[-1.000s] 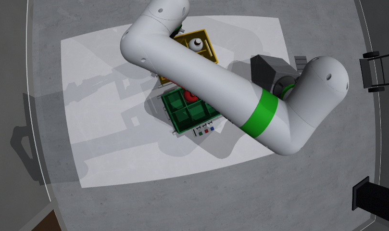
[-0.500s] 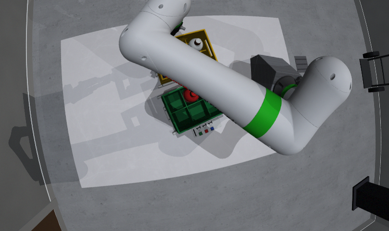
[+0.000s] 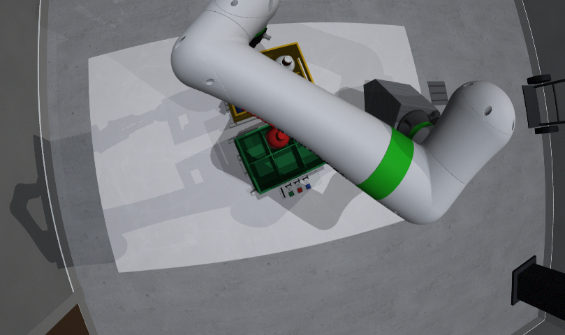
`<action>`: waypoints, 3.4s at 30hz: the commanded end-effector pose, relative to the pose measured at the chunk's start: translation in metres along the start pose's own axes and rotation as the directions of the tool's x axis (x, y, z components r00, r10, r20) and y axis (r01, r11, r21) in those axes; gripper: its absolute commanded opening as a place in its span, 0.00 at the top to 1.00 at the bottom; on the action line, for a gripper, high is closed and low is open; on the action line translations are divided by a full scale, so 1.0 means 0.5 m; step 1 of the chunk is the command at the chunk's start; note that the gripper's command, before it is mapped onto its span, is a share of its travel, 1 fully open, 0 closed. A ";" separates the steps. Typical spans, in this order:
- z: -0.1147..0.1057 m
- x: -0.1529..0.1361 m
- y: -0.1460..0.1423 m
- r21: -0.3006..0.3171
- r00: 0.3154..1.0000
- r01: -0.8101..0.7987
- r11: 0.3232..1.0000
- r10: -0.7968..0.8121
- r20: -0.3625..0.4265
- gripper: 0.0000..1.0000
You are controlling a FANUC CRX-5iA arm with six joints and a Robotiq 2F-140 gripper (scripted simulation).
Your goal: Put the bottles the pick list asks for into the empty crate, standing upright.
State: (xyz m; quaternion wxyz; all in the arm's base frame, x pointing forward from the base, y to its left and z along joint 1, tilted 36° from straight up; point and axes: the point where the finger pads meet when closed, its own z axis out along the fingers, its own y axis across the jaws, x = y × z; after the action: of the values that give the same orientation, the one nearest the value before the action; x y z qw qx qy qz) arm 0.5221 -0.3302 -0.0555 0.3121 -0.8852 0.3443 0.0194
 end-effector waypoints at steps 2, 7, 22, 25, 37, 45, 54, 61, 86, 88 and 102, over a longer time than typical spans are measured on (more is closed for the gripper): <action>-0.014 0.001 0.000 -0.001 1.000 0.000 1.000 0.000 -0.002 0.90; -0.030 0.001 0.000 -0.001 1.000 0.000 1.000 0.000 -0.002 0.90; -0.074 0.001 0.000 -0.001 1.000 0.000 1.000 0.000 -0.002 0.90; -0.084 0.001 0.000 -0.001 1.000 0.000 1.000 0.000 -0.002 0.90; -0.117 0.001 0.000 -0.001 1.000 0.000 1.000 0.000 -0.002 0.90; -0.138 0.001 0.000 -0.001 1.000 0.000 1.000 0.000 -0.002 0.90; -0.138 -0.005 -0.006 -0.001 1.000 0.000 1.000 0.000 -0.002 0.90; -0.138 -0.023 -0.027 -0.001 1.000 0.000 1.000 0.000 -0.002 0.90; -0.138 -0.077 -0.091 -0.001 1.000 0.000 1.000 0.000 -0.002 0.90; -0.138 -0.082 -0.097 -0.001 1.000 0.000 1.000 0.000 -0.002 0.90; -0.138 -0.114 -0.134 0.000 1.000 0.000 1.000 0.000 -0.002 0.90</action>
State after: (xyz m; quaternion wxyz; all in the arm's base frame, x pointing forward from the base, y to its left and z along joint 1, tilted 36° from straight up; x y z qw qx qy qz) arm 0.5079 -0.2992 0.0477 0.3122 -0.8852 0.3443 0.0195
